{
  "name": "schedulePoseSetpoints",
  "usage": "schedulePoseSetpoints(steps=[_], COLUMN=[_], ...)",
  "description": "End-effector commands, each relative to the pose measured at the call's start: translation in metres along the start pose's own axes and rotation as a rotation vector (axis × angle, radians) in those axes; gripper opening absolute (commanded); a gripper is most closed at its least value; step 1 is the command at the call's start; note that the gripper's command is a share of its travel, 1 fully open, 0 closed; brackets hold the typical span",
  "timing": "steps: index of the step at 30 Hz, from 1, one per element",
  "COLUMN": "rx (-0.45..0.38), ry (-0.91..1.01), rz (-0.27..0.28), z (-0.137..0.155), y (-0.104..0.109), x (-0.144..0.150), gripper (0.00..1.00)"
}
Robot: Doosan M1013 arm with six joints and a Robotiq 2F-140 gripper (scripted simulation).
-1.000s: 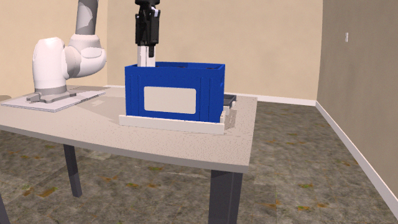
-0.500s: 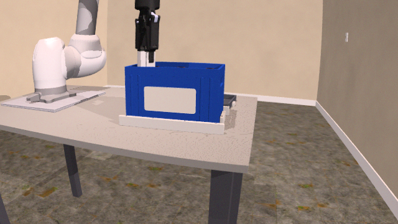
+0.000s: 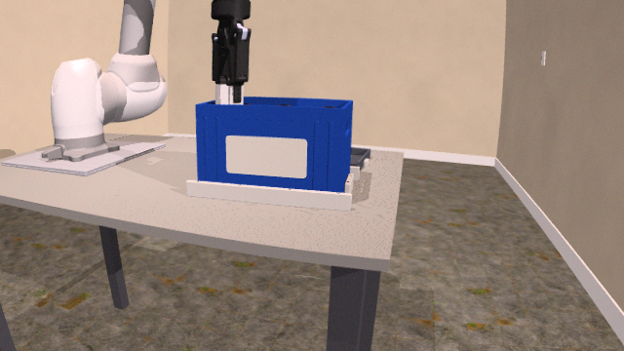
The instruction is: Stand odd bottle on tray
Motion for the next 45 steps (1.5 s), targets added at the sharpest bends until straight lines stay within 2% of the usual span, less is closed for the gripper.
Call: schedulePoseSetpoints(steps=[1,40,41,45], rx=[0.000,0.000,0.000,0.000], ry=[0.000,0.000,0.000,0.000], rz=[0.000,0.000,0.000,0.000], z=[0.0000,0.0000,0.0000,0.0000], y=[-0.0004,-0.0006,-0.0006,-0.0006], x=[0.0000,0.0000,0.0000,0.0000], gripper=[0.38,0.38,0.00,0.00])
Point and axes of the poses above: the point where the finger pads meet when closed, its own y axis back along the fingers, its own x axis across the jaws, z = x × y, the point moved 6 cm from there along y, back along the fingers, and after that the axes turned 1 degree about y, right-handed, at the moved point
